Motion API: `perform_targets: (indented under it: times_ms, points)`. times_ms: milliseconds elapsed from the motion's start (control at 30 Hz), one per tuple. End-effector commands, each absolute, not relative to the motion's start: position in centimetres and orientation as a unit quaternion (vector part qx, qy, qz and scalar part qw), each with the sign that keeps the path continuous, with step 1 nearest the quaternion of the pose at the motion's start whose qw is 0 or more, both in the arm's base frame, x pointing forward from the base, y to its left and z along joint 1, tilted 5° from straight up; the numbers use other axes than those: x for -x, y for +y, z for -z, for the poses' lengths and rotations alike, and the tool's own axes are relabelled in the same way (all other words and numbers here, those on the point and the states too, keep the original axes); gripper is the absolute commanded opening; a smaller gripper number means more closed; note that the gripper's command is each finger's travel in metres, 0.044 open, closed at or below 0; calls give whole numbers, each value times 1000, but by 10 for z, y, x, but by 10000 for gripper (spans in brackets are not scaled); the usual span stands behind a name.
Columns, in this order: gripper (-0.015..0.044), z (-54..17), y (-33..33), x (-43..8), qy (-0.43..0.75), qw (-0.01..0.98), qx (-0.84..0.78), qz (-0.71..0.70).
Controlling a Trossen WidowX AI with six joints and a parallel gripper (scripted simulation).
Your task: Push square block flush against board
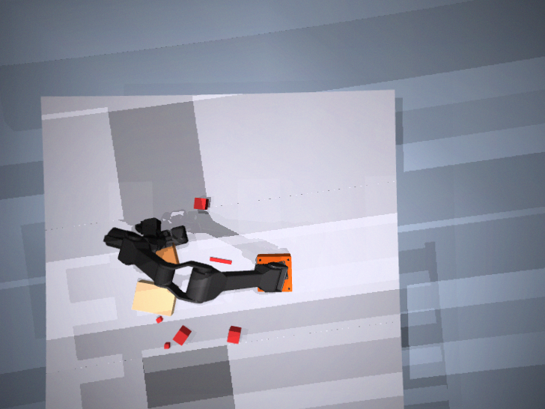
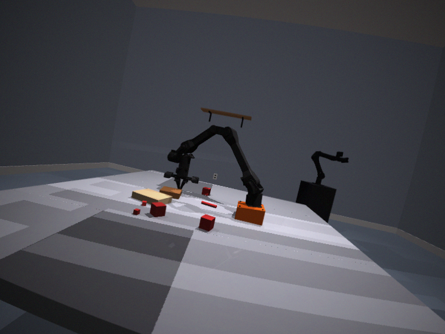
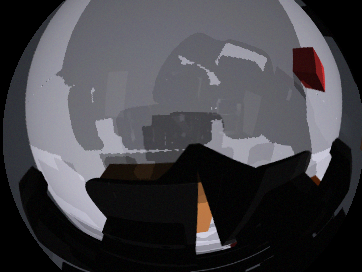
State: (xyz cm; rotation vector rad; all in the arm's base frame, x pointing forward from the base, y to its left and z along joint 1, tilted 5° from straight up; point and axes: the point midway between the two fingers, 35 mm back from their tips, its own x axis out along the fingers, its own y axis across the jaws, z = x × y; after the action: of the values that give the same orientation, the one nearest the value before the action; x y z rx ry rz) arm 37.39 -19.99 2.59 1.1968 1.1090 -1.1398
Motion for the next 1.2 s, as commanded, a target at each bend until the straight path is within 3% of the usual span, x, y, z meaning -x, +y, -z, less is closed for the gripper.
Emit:
perform_targets:
  times_ms: [0, 1167]
  points:
    - [0, -26, -194, -374, 467, 545, -505, 480]
    - [0, -24, -159, -377, 468, 544, -505, 479]
